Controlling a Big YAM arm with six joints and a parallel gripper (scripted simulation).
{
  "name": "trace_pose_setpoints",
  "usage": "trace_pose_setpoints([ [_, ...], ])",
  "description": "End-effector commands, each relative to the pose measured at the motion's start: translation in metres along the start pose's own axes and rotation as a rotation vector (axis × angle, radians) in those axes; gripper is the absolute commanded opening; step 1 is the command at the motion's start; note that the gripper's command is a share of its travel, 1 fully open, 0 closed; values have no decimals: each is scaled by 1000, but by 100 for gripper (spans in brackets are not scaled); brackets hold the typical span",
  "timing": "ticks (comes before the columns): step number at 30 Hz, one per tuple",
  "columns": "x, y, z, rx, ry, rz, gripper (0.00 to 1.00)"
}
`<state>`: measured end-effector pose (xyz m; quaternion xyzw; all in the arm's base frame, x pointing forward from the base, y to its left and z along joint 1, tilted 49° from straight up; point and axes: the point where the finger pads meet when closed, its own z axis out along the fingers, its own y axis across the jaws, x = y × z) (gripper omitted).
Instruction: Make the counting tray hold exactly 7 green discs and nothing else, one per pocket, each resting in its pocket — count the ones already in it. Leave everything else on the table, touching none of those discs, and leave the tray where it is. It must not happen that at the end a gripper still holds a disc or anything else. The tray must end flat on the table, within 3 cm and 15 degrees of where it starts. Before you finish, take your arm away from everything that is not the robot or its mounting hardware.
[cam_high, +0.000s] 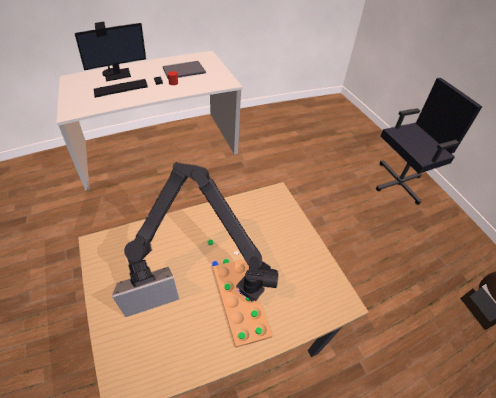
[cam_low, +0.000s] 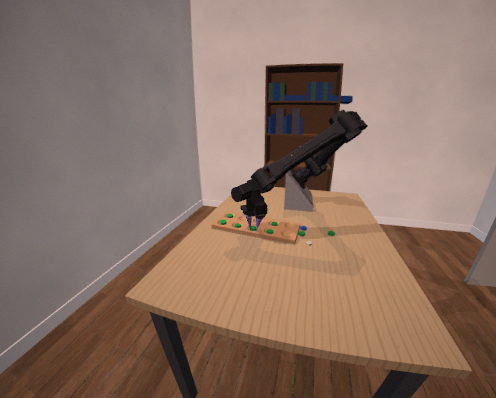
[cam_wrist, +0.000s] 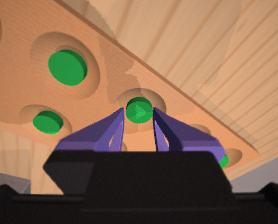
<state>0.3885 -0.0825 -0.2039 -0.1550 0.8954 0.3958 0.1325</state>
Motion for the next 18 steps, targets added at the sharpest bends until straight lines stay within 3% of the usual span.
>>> trace_pose_setpoints([
  [1, -18, -17, -48, 49, -44, -30, 32],
  [3, -17, -16, -74, 52, -44, -32, 32],
  [9, -16, -15, -125, 58, -42, -34, 32],
  [13, -16, -15, -127, 56, -45, -34, 32],
  [14, 0, 3, -92, -14, 0, -8, 44],
  [18, -5, -2, -95, -1, -4, -21, 44],
])
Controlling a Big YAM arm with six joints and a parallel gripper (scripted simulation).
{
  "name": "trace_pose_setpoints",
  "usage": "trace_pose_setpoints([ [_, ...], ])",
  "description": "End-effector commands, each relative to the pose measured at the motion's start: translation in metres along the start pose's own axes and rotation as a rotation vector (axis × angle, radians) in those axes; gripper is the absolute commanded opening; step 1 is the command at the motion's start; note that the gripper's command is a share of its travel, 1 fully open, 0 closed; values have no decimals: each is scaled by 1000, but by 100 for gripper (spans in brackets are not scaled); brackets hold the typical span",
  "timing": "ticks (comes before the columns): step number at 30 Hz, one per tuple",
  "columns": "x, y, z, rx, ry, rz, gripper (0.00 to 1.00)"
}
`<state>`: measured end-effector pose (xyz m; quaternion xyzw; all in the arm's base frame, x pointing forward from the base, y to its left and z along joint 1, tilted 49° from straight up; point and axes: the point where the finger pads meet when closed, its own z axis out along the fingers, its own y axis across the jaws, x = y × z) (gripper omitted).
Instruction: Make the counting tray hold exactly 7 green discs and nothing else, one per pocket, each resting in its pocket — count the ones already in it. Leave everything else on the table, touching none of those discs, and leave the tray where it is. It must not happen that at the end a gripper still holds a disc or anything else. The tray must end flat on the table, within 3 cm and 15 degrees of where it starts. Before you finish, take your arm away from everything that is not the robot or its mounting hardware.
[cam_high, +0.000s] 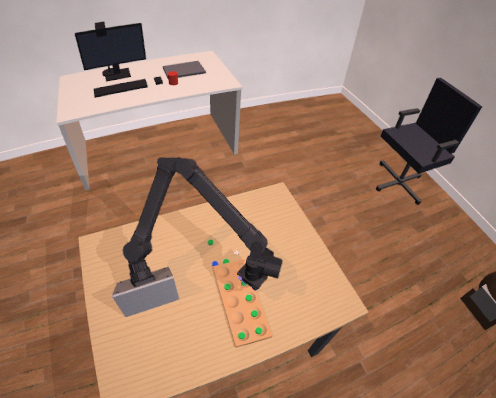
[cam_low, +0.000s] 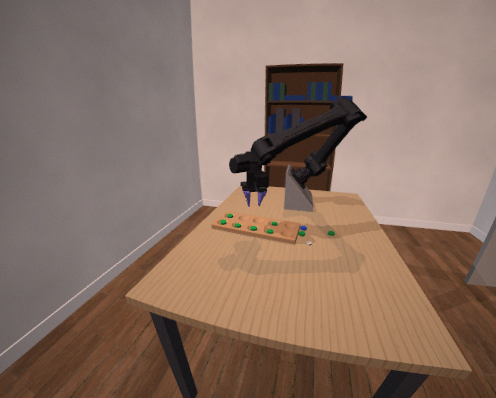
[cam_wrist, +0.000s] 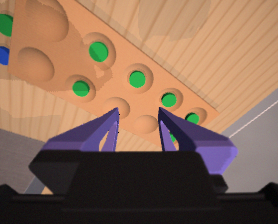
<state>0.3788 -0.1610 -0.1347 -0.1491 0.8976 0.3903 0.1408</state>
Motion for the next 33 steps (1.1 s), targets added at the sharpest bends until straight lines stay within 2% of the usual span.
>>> trace_pose_setpoints([
  [1, -10, -10, 5, 3, 5, -42, 44],
  [2, -11, -11, 4, 6, 4, -45, 44],
  [3, -2, -17, -6, 17, -19, -19, 44],
  [5, -5, -16, -11, 26, -23, -21, 44],
  [9, -11, -10, -5, 18, -8, -39, 44],
  [33, -11, -10, -5, 18, -8, -38, 44],
])
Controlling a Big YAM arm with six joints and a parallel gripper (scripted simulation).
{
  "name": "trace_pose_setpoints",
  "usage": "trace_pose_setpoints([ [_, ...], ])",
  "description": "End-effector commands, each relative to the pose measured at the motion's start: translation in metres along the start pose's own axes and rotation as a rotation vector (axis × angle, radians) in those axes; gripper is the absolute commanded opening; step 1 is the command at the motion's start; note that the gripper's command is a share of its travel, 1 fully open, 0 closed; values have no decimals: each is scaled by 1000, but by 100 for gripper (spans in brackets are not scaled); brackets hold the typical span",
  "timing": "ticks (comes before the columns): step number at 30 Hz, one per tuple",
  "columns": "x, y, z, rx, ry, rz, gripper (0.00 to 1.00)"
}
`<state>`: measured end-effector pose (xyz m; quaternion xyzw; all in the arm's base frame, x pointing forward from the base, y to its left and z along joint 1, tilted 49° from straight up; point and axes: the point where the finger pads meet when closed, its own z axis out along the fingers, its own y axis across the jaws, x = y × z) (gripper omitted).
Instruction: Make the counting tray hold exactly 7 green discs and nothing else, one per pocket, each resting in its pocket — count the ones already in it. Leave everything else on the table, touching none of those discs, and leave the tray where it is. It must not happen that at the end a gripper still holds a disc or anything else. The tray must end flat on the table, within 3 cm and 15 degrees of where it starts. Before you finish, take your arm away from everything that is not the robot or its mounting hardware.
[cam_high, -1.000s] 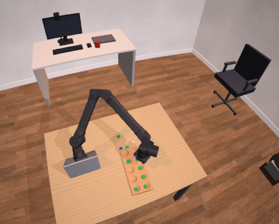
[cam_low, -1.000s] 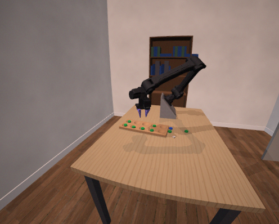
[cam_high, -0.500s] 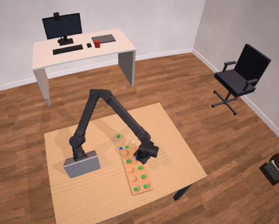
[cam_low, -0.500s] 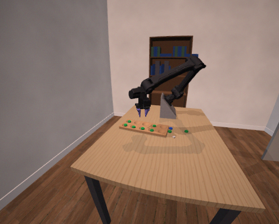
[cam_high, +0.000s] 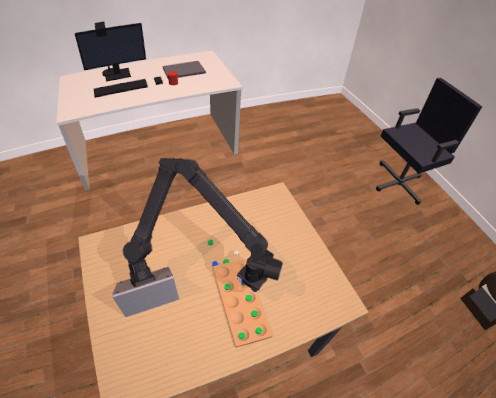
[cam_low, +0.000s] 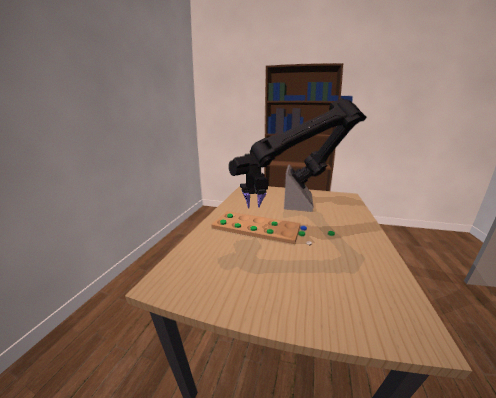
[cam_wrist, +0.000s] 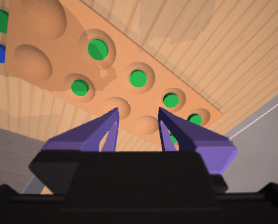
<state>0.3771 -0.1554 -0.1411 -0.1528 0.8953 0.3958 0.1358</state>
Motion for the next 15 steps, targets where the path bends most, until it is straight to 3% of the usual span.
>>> trace_pose_setpoints([
  [1, -14, -10, -13, 33, -17, -36, 44],
  [15, -10, -8, -13, 30, -17, -18, 44],
])
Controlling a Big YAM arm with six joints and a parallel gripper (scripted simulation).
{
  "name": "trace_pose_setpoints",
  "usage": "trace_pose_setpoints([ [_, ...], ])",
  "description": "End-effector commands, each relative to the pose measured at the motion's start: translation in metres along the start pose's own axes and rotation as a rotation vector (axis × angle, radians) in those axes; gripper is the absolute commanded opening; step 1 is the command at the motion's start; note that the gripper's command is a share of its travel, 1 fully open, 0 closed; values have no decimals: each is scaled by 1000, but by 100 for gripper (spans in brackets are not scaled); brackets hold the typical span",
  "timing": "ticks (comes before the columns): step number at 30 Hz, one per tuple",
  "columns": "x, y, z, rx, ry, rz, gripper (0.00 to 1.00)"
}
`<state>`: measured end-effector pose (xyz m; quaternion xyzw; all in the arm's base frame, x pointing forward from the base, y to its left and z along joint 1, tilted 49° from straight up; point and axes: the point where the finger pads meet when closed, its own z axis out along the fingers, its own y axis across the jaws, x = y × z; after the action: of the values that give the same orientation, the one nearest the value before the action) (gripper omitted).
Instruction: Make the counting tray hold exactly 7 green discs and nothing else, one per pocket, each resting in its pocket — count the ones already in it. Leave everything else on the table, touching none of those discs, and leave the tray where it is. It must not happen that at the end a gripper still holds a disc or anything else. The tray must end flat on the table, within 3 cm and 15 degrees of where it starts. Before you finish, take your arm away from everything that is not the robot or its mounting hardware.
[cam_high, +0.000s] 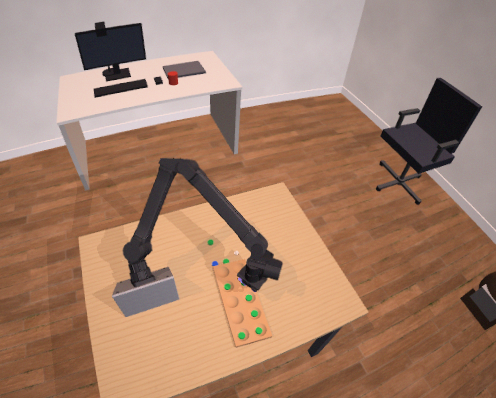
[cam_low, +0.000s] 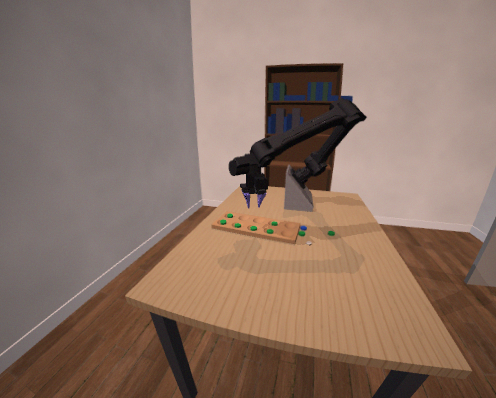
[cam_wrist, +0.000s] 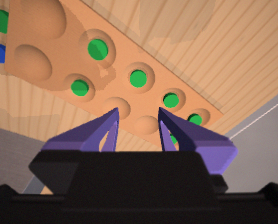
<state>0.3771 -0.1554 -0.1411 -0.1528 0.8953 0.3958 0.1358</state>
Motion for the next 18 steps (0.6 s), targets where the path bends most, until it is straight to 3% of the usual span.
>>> trace_pose_setpoints([
  [1, -13, -7, -14, 36, -16, -23, 44],
  [7, -26, -1, -14, 74, 9, -44, 44],
  [13, -69, 4, -33, 211, 31, -97, 44],
  [15, -69, 4, -33, 211, 31, -97, 44],
  [16, -94, 0, -47, 268, 19, -132, 44],
  [18, -101, 15, -45, 316, 34, -131, 44],
])
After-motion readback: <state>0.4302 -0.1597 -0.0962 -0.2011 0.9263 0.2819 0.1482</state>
